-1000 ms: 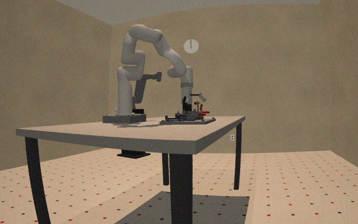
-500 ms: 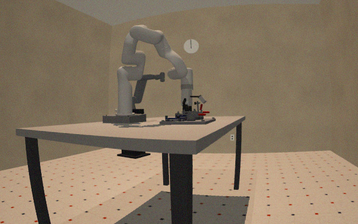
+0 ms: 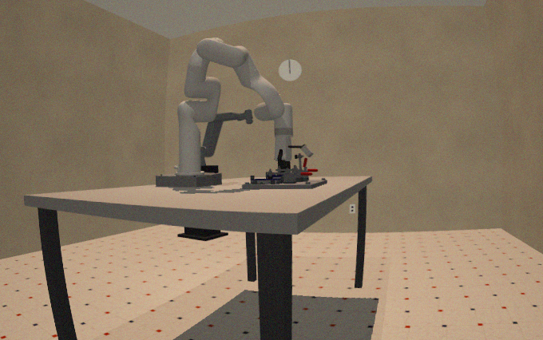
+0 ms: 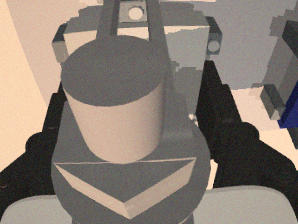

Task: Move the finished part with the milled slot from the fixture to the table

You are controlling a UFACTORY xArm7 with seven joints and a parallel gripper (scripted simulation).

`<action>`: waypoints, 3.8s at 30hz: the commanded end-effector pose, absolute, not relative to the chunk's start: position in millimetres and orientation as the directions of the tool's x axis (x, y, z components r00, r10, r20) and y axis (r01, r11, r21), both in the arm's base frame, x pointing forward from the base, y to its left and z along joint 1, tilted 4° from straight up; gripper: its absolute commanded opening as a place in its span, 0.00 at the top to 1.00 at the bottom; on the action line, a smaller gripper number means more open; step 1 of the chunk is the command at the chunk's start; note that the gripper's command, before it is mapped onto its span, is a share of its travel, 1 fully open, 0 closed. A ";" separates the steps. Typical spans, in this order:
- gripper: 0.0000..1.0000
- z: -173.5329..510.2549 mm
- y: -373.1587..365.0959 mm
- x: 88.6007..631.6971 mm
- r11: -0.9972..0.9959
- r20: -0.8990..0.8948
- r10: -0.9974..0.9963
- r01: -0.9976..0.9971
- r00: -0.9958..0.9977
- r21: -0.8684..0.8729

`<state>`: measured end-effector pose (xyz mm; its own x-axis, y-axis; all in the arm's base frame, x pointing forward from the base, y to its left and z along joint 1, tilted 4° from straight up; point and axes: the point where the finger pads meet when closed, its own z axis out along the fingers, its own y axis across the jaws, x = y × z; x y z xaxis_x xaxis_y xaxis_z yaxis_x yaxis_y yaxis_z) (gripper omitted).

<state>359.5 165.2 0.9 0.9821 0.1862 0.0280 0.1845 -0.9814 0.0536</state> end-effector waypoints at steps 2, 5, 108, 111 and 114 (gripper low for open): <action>1.00 1.8 165.9 360.5 -0.981 0.031 0.187 0.185 0.982 0.053; 1.00 1.8 165.9 360.5 -0.981 0.031 0.187 0.185 0.982 0.053; 1.00 38.2 167.6 358.9 -0.981 0.031 0.187 0.185 0.982 0.053; 1.00 41.1 167.6 358.2 -0.981 0.031 0.187 0.185 0.982 0.053; 1.00 46.8 167.6 356.6 -0.981 0.031 0.187 0.185 0.982 0.053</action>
<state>357.2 166.9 39.0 0.9822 0.1861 0.0272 0.1845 -0.9813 0.0542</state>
